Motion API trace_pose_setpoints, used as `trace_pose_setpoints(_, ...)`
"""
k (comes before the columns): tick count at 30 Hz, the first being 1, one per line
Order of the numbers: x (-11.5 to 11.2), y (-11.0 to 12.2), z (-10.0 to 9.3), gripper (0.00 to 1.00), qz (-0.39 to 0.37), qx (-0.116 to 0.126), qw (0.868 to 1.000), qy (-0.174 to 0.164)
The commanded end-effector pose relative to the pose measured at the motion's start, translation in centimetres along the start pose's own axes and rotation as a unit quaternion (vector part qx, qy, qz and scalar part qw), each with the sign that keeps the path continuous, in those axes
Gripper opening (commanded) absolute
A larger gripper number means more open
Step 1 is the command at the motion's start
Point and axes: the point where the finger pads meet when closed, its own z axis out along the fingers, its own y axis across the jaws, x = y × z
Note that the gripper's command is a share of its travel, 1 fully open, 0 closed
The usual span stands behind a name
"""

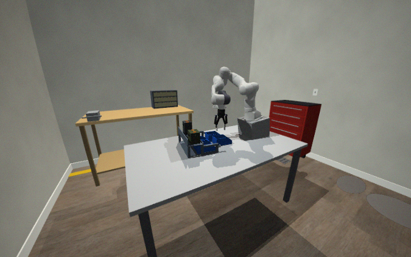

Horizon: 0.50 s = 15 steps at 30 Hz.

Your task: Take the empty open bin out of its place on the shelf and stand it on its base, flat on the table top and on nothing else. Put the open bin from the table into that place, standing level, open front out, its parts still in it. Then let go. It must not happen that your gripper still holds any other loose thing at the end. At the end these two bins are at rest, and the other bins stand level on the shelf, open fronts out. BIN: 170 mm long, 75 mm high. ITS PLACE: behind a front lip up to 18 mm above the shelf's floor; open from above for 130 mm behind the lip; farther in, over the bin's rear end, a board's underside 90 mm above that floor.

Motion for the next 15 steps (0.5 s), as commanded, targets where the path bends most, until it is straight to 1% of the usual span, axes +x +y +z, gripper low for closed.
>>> trace_pose_setpoints(1,0.2,0.4,-0.9,0.57,-0.010,-0.006,1.000,0.003)
trace_pose_setpoints(7,0.2,0.4,-1.8,0.57,-0.010,-0.006,1.000,0.003)
trace_pose_setpoints(15,0.2,0.4,-2.0,0.57,-0.010,-0.006,1.000,0.003)
